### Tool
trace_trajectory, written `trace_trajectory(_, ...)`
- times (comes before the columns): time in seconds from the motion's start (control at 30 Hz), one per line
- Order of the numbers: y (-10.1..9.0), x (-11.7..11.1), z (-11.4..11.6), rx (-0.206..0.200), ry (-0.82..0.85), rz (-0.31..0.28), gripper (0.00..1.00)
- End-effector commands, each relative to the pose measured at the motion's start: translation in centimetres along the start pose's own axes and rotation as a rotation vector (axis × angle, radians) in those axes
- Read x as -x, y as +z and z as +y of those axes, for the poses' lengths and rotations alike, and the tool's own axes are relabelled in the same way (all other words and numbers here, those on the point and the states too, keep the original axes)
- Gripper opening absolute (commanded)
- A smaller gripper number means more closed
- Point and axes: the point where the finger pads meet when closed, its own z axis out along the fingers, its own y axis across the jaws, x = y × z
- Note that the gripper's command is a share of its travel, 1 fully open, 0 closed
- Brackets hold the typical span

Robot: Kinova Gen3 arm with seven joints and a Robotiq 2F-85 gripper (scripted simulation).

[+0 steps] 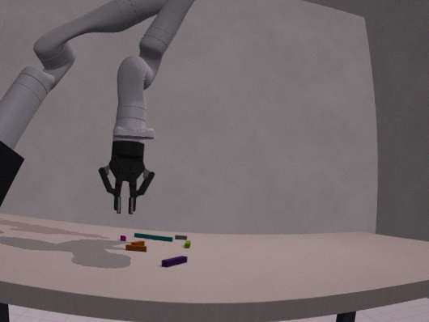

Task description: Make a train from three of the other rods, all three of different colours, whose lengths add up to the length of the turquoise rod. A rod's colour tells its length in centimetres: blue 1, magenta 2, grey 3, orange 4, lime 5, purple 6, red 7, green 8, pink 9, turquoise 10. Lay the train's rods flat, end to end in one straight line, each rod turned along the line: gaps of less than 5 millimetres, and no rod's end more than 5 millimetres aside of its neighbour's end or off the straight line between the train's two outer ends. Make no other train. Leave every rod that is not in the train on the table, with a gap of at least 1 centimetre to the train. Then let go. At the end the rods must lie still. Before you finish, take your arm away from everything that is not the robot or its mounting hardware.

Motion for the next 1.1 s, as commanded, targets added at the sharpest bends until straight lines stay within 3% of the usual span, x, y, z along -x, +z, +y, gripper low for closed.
trace_trajectory(0.0,0.6,-0.1,0.0,0.001,0.007,0.002,0.24)
trace_trajectory(1.07,4.3,-0.1,0.0,0.002,0.007,0.002,0.24)
